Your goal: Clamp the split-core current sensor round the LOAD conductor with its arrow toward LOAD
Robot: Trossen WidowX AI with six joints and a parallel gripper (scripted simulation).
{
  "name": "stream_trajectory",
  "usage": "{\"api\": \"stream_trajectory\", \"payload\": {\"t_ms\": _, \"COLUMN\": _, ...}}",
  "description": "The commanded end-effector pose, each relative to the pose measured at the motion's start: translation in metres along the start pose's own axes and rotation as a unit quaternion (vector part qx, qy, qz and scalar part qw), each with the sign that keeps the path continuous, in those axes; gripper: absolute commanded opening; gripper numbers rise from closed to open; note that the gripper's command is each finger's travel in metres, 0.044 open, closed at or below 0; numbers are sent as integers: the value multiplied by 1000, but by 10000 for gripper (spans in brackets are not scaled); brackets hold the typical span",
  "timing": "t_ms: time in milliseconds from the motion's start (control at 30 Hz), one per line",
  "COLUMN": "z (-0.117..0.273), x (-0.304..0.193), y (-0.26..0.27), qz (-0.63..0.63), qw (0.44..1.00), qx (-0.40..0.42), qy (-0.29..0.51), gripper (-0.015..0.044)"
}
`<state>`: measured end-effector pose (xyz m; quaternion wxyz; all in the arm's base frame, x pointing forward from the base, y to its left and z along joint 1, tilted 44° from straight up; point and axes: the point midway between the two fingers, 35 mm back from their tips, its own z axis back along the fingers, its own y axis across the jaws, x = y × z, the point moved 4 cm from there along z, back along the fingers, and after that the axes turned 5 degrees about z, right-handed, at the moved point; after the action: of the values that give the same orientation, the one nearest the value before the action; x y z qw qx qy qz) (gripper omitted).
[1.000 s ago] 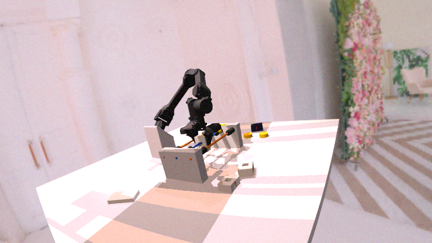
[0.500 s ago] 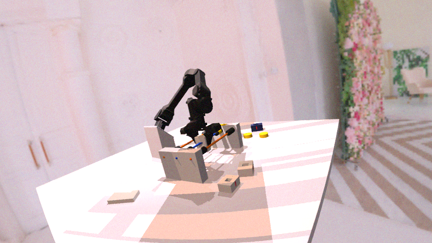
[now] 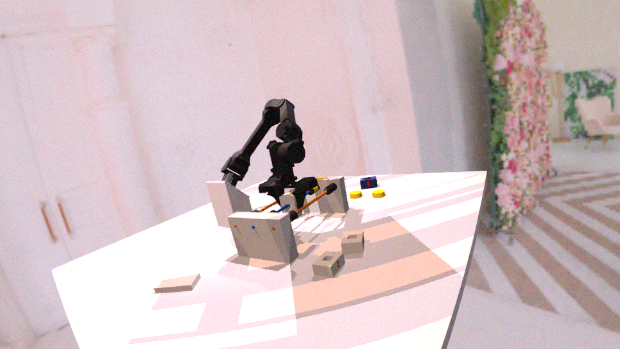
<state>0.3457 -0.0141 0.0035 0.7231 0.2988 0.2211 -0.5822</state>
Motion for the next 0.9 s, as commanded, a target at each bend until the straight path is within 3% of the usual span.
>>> {"api": "stream_trajectory", "payload": {"t_ms": 0, "z": 0, "x": 0, "y": 0, "qz": 1, "qw": 1000, "qx": 0, "qy": 0, "gripper": 278}}
{"api": "stream_trajectory", "payload": {"t_ms": 600, "z": 0, "x": 0, "y": 0, "qz": 1, "qw": 1000, "qx": 0, "qy": 0, "gripper": 278}}
{"api": "stream_trajectory", "payload": {"t_ms": 867, "z": 0, "x": 0, "y": 0, "qz": 0, "qw": 1000, "qx": 0, "qy": 0, "gripper": 224}}
